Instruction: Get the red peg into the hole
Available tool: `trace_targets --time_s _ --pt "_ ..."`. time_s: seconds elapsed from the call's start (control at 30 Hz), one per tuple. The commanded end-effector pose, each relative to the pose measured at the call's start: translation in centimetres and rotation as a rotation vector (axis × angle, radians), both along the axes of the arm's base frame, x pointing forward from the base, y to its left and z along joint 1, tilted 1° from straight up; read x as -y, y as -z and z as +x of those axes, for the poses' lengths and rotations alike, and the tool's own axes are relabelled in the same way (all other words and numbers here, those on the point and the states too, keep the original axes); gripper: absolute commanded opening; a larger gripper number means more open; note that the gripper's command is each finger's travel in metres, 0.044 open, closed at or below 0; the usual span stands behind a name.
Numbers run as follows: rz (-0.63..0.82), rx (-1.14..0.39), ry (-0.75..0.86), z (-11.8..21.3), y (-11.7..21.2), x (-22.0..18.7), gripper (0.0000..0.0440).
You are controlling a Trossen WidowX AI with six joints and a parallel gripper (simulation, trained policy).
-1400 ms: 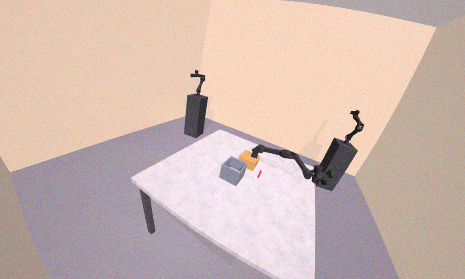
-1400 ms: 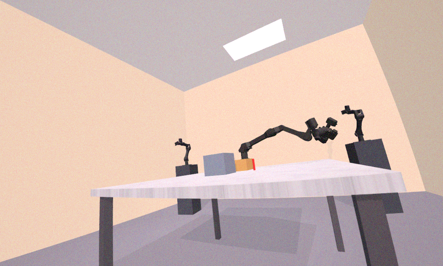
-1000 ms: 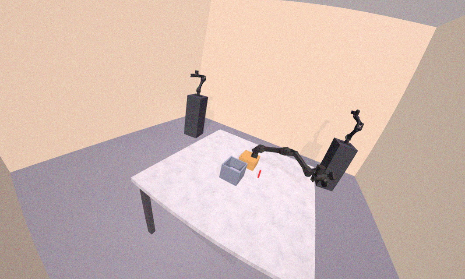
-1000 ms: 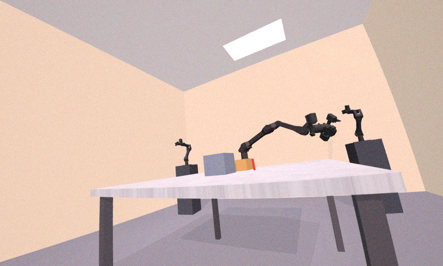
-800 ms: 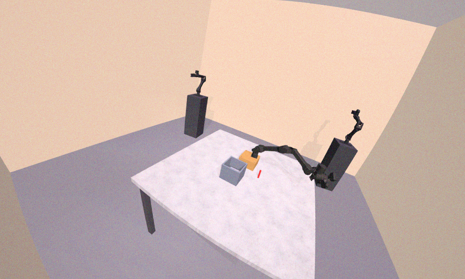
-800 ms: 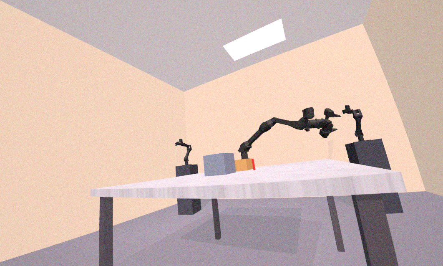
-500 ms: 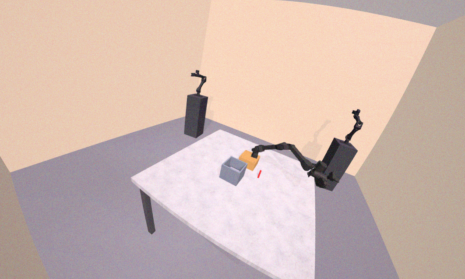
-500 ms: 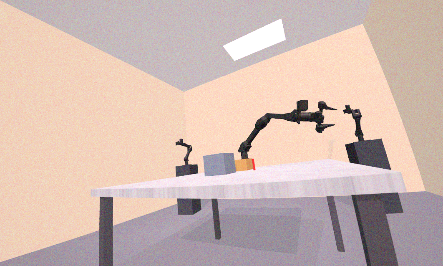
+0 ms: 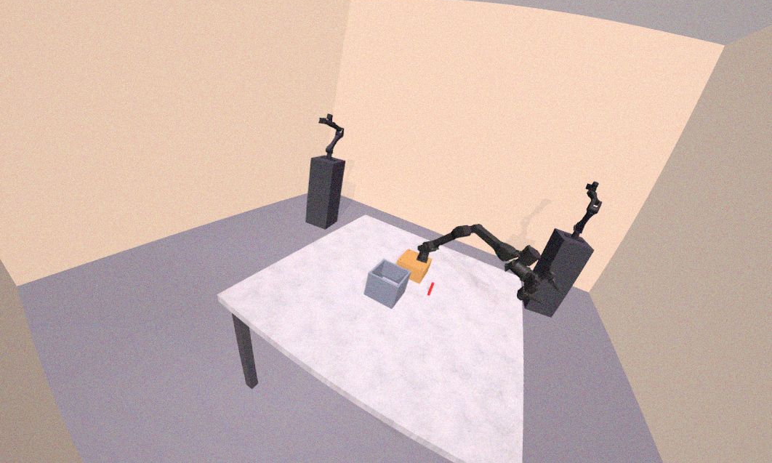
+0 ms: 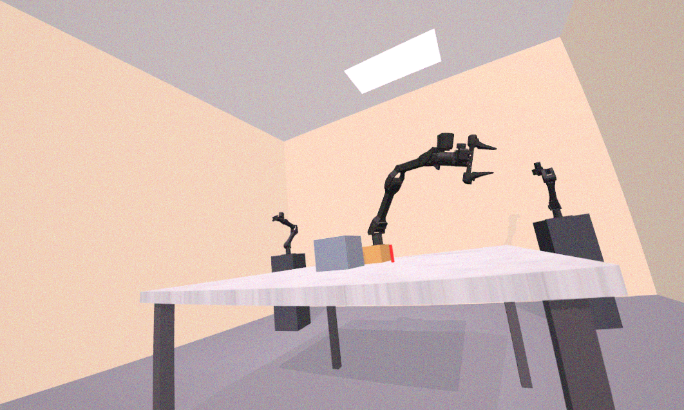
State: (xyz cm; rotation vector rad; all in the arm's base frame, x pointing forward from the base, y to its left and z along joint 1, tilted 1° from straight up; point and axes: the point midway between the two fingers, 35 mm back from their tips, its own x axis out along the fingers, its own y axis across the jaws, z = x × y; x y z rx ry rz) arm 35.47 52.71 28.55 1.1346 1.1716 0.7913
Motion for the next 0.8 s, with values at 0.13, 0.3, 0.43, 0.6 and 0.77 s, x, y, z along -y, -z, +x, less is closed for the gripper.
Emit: trace_targets --time_s 0.13,0.3,0.43,0.6,0.77 --pt "-0.097 0.186 0.099 1.9 -6.1 6.4 0.0409" --pt "-0.158 0.226 0.172 2.5 -9.0 11.0 0.039" --pt "-0.203 0.224 0.23 2.4 -10.8 14.8 0.0374" --pt "-0.26 0.196 0.296 1.6 -12.3 19.4 0.0359" --pt "-0.317 0.15 0.351 0.3 -12.9 23.5 0.0359"
